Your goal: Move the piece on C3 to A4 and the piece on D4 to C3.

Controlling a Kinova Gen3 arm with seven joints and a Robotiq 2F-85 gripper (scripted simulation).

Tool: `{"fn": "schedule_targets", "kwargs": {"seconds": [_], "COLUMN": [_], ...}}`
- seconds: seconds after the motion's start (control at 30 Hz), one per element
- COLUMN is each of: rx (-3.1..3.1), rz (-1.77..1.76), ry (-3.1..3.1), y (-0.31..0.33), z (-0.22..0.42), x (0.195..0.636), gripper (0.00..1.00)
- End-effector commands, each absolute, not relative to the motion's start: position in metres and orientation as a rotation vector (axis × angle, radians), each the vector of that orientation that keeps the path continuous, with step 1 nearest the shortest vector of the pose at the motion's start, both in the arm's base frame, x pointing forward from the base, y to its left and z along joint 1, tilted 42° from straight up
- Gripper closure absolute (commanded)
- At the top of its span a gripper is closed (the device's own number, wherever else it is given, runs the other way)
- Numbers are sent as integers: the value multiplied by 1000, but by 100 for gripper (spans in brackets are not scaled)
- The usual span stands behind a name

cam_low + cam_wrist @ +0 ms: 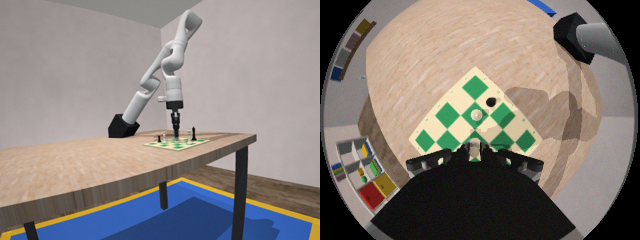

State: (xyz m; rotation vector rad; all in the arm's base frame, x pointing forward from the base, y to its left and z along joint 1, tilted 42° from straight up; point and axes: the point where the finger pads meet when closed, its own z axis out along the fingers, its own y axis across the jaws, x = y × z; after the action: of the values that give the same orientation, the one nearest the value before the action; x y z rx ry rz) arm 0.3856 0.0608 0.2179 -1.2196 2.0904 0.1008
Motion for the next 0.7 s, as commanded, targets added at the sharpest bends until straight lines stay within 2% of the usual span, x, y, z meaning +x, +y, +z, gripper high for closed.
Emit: {"fn": "schedule_targets", "kwargs": {"seconds": [0.0, 0.03, 0.07, 0.13, 0.17, 0.67], "rx": [-1219, -1219, -1219, -1219, -1219, -1219], "rz": [100, 100, 100, 100, 100, 100], "ry": [2090, 2090, 2090, 2090, 2090, 2090], "y": [61, 61, 61, 61, 61, 60], "z": [218, 218, 218, 218, 218, 219], "x": [386, 386, 386, 386, 386, 385], "gripper": [75, 75, 67, 67, 59, 59]}}
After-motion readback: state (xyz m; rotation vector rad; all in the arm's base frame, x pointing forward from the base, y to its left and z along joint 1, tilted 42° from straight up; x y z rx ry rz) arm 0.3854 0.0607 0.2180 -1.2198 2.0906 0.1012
